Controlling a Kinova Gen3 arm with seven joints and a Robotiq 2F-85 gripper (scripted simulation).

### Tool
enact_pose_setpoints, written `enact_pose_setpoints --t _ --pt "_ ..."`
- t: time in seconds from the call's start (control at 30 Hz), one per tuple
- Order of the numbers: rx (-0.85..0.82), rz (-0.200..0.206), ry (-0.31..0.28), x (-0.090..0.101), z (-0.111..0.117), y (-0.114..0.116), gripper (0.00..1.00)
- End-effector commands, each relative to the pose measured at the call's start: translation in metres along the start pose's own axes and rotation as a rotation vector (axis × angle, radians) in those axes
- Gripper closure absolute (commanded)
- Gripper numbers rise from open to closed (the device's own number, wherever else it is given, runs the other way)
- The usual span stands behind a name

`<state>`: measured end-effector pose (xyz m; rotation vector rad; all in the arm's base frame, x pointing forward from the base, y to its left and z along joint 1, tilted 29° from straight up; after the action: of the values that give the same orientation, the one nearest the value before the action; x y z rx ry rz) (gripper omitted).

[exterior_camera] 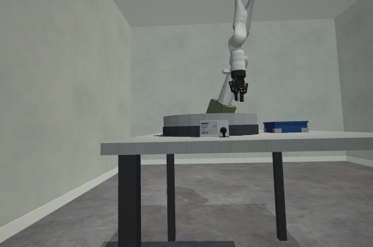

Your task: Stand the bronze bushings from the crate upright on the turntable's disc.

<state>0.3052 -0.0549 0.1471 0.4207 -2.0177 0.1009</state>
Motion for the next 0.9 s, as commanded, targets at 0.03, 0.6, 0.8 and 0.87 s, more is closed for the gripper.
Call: enact_pose_setpoints --t 0.03,0.6,0.8,0.87 --pt "0.051 -0.009 0.004 -0.011 -0.024 0.043 0.61" --pt "0.051 -0.008 0.004 -0.041 -0.085 0.142 0.61" --pt "0.051 -0.009 0.004 -0.043 -0.088 0.15 0.61" --pt "0.051 -0.009 0.004 -0.043 -0.088 0.15 0.61"
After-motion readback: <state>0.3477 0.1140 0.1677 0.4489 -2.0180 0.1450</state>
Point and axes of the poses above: the point where the finger pads meet when closed, its own x axis back along the fingers, its own y axis across the jaws, z = x × y, the point moved 3 cm from there along x, back along the fingers, and after that the axes turned 12 degrees about -x, right-handed, at the moved point
